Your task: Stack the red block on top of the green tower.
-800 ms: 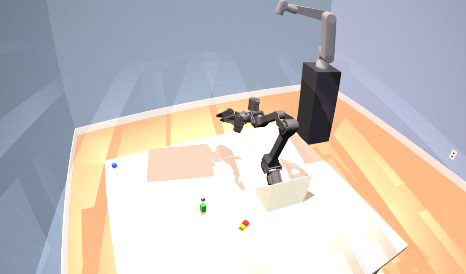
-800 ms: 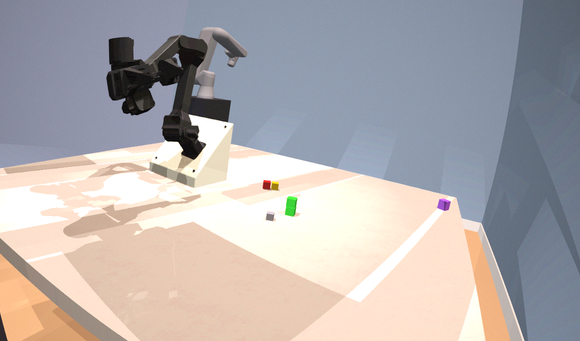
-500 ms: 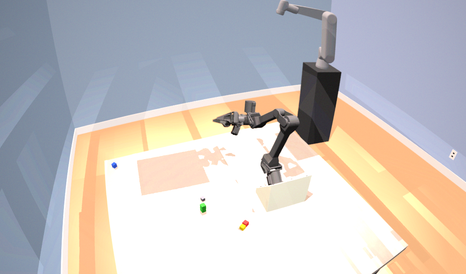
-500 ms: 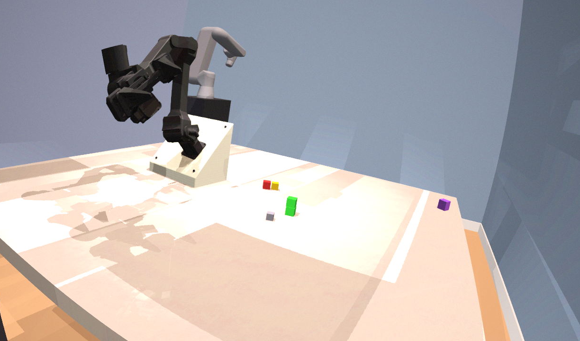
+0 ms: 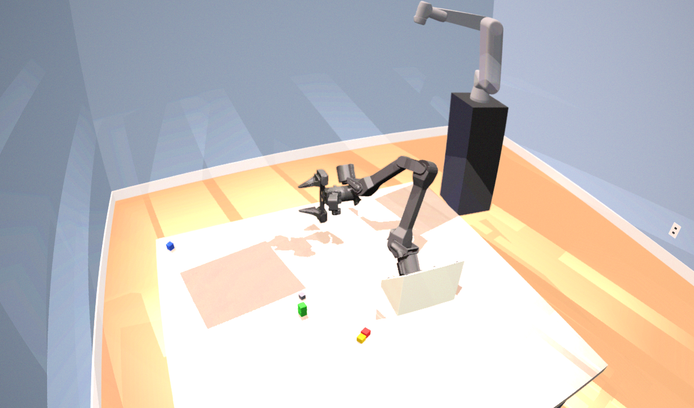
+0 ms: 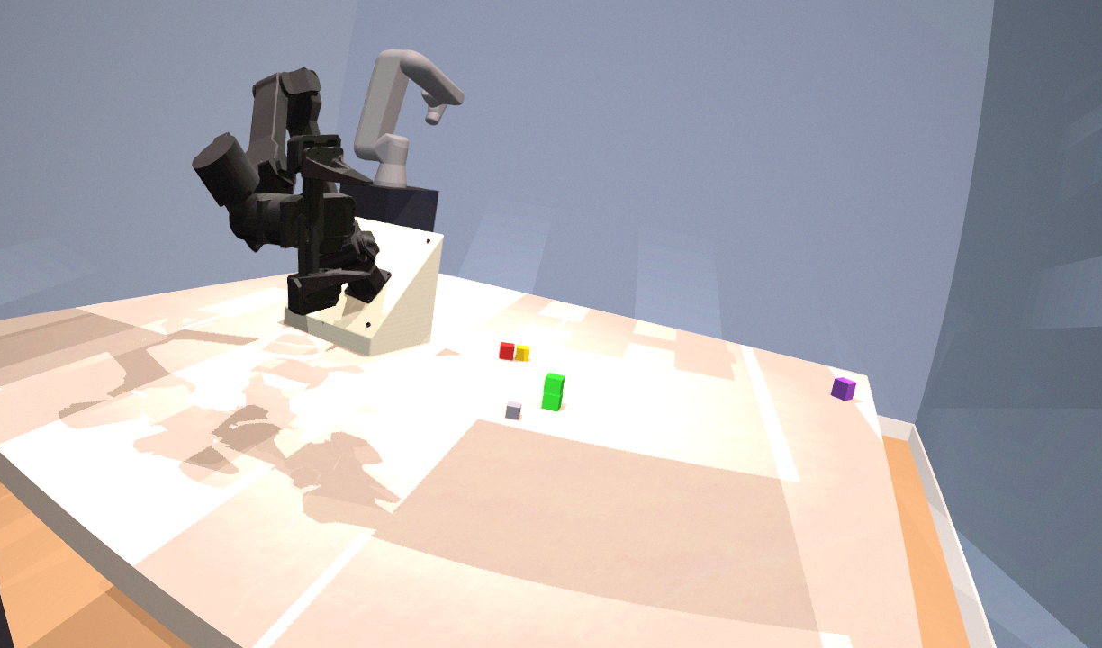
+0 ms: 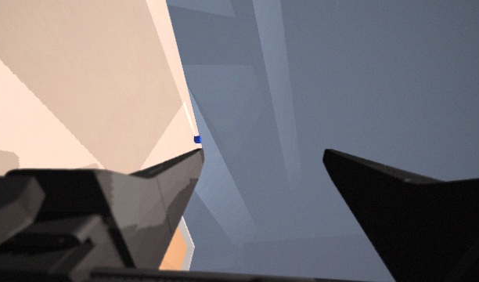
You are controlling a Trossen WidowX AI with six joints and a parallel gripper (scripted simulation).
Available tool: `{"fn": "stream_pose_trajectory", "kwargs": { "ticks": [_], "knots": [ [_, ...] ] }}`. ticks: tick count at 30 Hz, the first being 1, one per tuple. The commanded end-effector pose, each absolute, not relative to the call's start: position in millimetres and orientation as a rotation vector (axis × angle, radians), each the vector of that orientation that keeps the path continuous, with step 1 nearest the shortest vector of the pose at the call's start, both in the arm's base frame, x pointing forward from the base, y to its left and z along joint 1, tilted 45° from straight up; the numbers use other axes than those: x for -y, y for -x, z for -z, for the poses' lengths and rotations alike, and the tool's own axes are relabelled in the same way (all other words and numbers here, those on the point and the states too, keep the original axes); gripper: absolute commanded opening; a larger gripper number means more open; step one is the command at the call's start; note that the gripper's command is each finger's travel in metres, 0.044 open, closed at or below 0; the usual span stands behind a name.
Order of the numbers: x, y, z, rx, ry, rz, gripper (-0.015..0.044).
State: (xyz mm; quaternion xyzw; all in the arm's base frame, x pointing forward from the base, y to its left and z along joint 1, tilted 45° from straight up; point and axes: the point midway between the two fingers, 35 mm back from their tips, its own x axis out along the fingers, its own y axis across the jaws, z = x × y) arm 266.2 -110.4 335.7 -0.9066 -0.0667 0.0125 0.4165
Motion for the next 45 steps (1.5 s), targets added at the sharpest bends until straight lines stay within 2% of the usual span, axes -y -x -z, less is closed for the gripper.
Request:
{"fn": "stream_pose_trajectory", "kwargs": {
  "ticks": [1, 12, 23, 34, 45],
  "knots": [
    [110, -287, -319, 0.129, 2.075, -0.113, 0.0440],
    [81, -344, -237, -0.121, 1.464, -0.392, 0.0440],
    [21, -368, -143, -0.501, 0.994, -0.601, 0.0440],
    [-39, -353, -62, -0.913, 0.725, -0.669, 0.0440],
    [-87, -308, 7, -1.341, 0.644, -0.568, 0.0440]
  ]
}}
